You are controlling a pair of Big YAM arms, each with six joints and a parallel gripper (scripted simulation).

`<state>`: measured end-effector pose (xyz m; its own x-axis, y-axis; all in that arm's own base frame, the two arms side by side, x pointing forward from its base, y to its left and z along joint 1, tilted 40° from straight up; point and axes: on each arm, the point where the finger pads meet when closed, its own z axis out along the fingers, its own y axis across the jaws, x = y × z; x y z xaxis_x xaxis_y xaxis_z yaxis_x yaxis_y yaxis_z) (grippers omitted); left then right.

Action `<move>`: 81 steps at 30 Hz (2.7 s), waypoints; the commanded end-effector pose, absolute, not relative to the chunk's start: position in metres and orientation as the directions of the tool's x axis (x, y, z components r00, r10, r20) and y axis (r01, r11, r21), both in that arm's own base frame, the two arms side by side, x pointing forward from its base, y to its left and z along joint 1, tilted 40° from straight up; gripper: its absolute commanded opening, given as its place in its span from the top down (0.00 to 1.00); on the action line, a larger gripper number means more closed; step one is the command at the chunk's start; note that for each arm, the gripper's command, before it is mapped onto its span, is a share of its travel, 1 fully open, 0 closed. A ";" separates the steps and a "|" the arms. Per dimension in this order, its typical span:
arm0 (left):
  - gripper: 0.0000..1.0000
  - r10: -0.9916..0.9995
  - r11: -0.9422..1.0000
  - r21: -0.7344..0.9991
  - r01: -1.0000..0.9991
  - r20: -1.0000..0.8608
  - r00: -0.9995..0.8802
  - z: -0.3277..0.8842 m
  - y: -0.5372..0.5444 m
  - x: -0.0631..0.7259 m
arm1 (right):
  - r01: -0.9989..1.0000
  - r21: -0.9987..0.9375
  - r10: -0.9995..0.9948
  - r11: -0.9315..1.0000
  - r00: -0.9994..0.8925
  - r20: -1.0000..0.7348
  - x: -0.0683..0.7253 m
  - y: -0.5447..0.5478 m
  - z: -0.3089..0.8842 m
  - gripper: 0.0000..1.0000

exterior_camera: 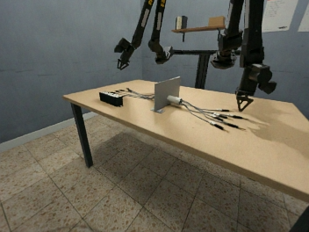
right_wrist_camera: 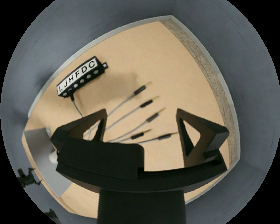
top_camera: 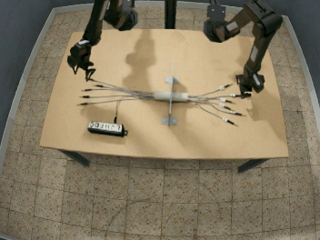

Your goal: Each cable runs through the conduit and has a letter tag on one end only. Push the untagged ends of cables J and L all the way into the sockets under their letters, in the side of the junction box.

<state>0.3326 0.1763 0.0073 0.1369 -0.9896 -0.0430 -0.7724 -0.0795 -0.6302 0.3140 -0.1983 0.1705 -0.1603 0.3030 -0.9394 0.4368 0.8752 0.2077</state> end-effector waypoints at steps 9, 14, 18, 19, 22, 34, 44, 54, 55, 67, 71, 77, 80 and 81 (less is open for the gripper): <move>0.00 -0.991 -0.062 -0.631 -0.773 -0.055 0.124 0.004 0.178 0.327 | 0.434 0.211 0.301 0.876 -0.150 -0.942 0.316 -0.199 0.175 0.00; 0.00 -0.993 -0.030 -0.634 -0.773 -0.068 0.094 0.006 0.174 0.332 | 0.430 0.255 0.343 0.866 -0.140 -0.929 0.322 -0.198 0.175 0.23; 0.00 -0.994 0.080 -0.610 -0.788 -0.113 -0.014 0.005 0.156 0.343 | 0.464 0.408 0.512 0.786 -0.119 -0.851 0.329 -0.198 0.159 0.65; 0.00 -0.991 0.117 -0.606 -0.787 -0.127 -0.049 0.006 0.150 0.348 | 0.473 0.445 0.554 0.760 -0.115 -0.824 0.332 -0.198 0.154 0.65; 0.00 -0.964 0.264 -0.585 -0.767 -0.182 -0.193 0.009 0.121 0.367 | 0.513 0.560 0.693 0.650 -0.099 -0.714 0.342 -0.197 0.134 0.65; 0.00 -0.662 0.744 -0.487 -0.458 -0.439 -0.608 0.040 0.008 0.440 | 0.639 0.711 0.929 0.293 -0.015 -0.370 0.365 -0.190 0.074 0.65; 0.00 -0.281 0.946 -0.320 -0.044 -0.750 -0.599 0.104 -0.085 0.516 | 0.715 0.698 0.985 0.046 0.083 -0.150 0.375 -0.181 0.033 0.65; 0.00 0.020 0.964 -0.084 0.254 -0.923 -0.384 0.172 -0.195 0.550 | 0.748 0.659 0.988 -0.082 0.148 -0.046 0.380 -0.175 0.009 0.65; 0.00 0.050 0.959 -0.054 0.280 -0.935 -0.350 0.181 -0.208 0.552 | 0.752 0.652 0.987 -0.094 0.154 -0.036 0.378 -0.174 0.005 0.65; 0.00 0.304 0.830 0.238 0.504 -0.951 -0.051 0.199 -0.334 0.471 | 0.759 0.642 0.986 -0.110 0.164 -0.026 0.377 -0.173 0.000 0.65; 0.00 0.338 0.770 0.221 0.598 -0.937 -0.089 0.145 -0.373 0.403 | 0.760 0.641 0.986 -0.108 0.162 -0.026 0.377 -0.173 0.000 0.65; 0.00 0.535 0.553 0.402 0.730 -0.843 0.059 0.069 -0.426 0.286 | 0.760 0.641 0.987 -0.107 0.161 -0.027 0.377 -0.173 0.000 0.65; 0.00 0.554 0.518 0.431 0.739 -0.827 0.094 0.062 -0.432 0.271 | 0.760 0.641 0.987 -0.107 0.161 -0.027 0.377 -0.173 0.000 0.65; 0.00 0.561 0.491 0.455 0.743 -0.817 0.129 0.060 -0.442 0.259 | 0.760 0.641 0.987 -0.107 0.161 -0.027 0.377 -0.173 0.000 0.65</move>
<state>0.2614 -0.4261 0.0576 0.0449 0.5532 -0.8319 0.7637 0.5178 0.3856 0.3773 -0.1756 -0.0002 0.1617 0.9864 -0.0305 0.7584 -0.1045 0.6434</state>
